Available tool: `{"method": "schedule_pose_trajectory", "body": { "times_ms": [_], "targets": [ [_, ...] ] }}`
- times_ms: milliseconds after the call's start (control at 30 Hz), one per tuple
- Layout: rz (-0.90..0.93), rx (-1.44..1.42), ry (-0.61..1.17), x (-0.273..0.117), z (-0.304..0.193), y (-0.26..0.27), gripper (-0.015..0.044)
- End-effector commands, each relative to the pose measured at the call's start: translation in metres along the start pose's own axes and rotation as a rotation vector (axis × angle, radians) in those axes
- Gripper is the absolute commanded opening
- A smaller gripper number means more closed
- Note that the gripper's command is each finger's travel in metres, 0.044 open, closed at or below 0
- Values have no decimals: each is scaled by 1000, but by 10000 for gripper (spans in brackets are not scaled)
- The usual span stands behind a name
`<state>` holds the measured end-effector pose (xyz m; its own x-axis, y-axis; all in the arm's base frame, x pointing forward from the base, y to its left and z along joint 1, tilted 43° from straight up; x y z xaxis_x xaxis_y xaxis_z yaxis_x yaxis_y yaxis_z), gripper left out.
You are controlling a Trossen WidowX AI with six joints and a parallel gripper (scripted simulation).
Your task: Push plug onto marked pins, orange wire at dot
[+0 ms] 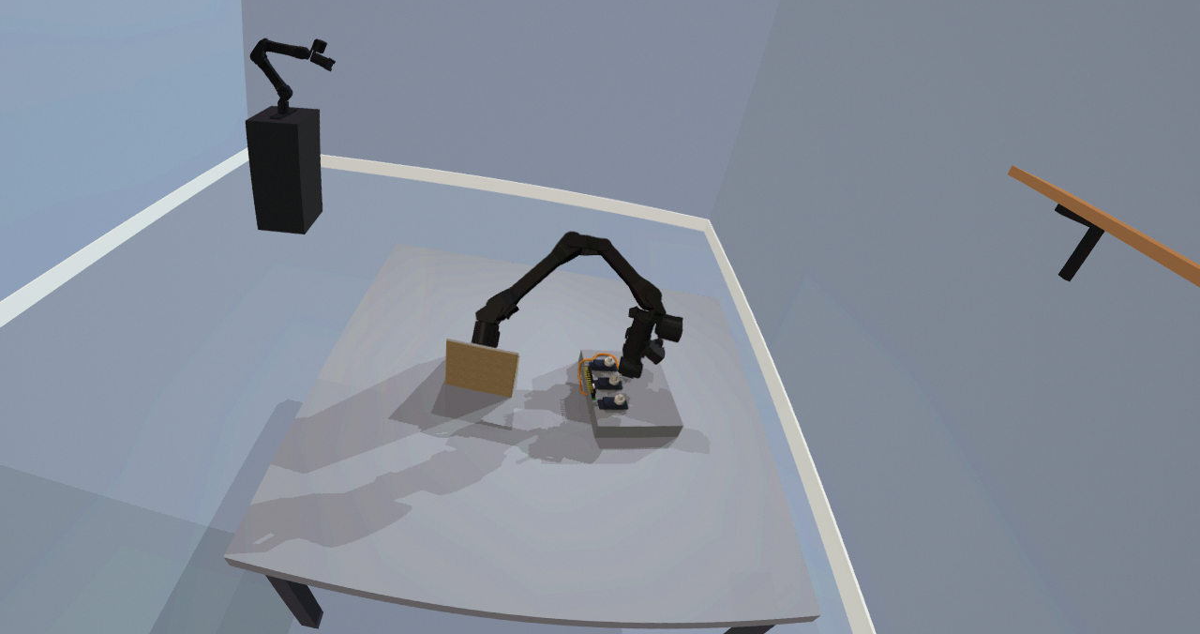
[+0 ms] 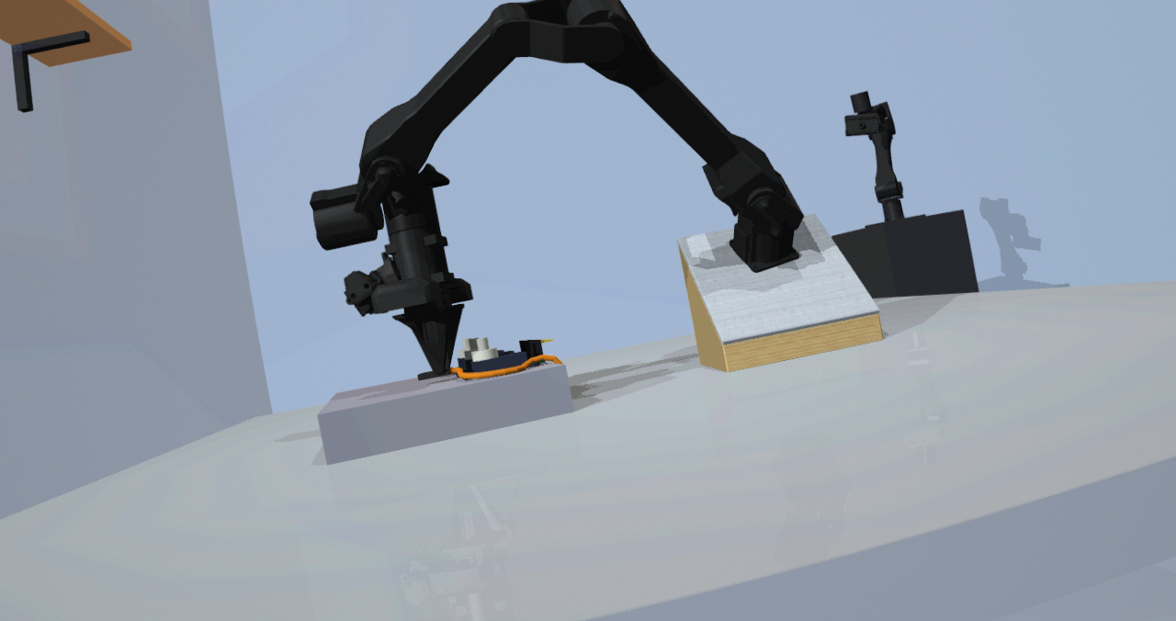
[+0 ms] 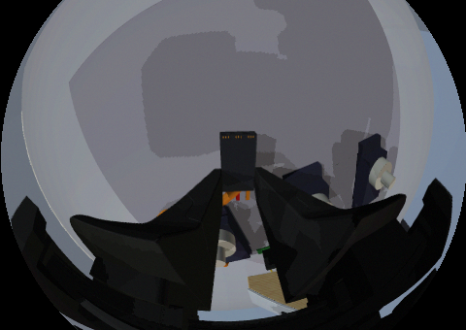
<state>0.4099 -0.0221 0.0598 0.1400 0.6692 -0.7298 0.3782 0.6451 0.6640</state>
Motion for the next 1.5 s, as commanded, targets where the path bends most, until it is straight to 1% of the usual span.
{"method": "schedule_pose_trajectory", "body": {
  "times_ms": [0, 100, 167, 367, 700, 1467],
  "targets": [
    [4, -2, -13, -25, 3, -1, 0],
    [4, -2, -13, -45, 1, -1, 0],
    [4, -2, -13, -49, 1, -1, 0],
    [1, -14, -14, -50, -2, -8, 0],
    [-12, -85, -17, -56, -25, -51, 0],
    [-17, -258, -10, -54, -103, -131, 0]
  ]
}}
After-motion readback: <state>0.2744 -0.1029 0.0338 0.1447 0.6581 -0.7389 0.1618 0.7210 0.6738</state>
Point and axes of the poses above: the point midway between the two fingers, 35 mm back from their tips, its own x axis out along the fingers, its own y axis across the jaws, z = x × y, the point moved 3 cm from there along -x, back along the fingers, and after that the axes turned 7 degrees about x, right-handed, at the moved point
